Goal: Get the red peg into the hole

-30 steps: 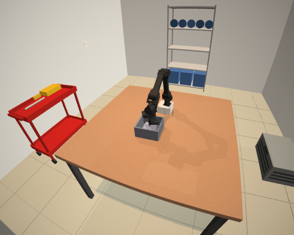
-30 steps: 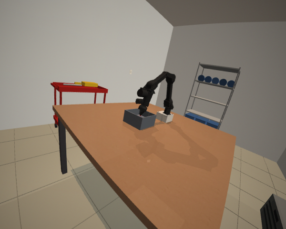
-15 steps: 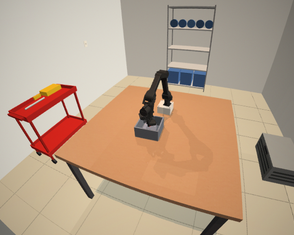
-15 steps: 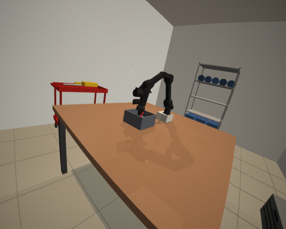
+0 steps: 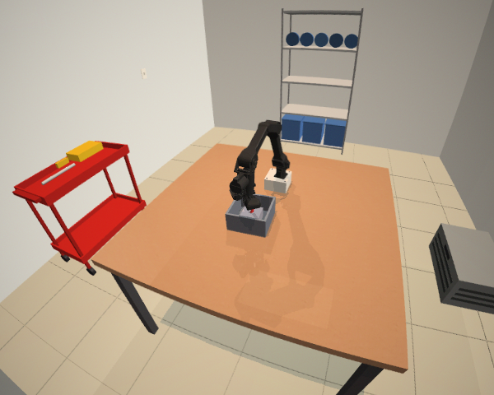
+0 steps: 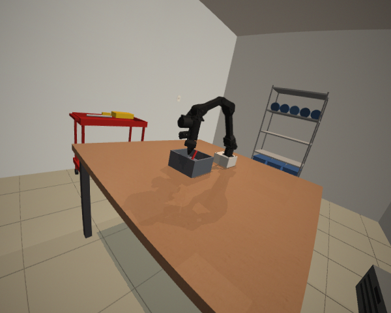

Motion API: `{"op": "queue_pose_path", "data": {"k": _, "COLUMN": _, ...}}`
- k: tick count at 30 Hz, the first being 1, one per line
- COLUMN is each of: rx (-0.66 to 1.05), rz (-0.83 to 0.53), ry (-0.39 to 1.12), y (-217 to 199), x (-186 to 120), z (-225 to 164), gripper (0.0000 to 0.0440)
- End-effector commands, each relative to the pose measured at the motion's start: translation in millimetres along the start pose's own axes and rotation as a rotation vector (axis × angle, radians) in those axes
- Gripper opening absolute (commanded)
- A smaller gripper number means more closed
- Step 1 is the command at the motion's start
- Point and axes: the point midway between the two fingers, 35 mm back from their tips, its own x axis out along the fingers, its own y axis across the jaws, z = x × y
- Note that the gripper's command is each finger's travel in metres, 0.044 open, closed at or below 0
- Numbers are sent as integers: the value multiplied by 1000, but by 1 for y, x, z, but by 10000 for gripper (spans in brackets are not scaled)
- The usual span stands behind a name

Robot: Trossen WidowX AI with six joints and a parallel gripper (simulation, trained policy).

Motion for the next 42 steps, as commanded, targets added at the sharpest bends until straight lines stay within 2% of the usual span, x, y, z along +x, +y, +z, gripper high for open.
{"op": "queue_pose_path", "data": {"k": 1, "rx": 0, "rz": -9, "ry": 25, "y": 1, "x": -4, "z": 1, "gripper": 163}}
{"op": "queue_pose_path", "data": {"k": 16, "rx": 39, "rz": -43, "ry": 94, "y": 11, "x": -24, "z": 6, "gripper": 165}}
{"op": "queue_pose_path", "data": {"k": 42, "rx": 73, "rz": -44, "ry": 176, "y": 52, "x": -25, "z": 19, "gripper": 273}}
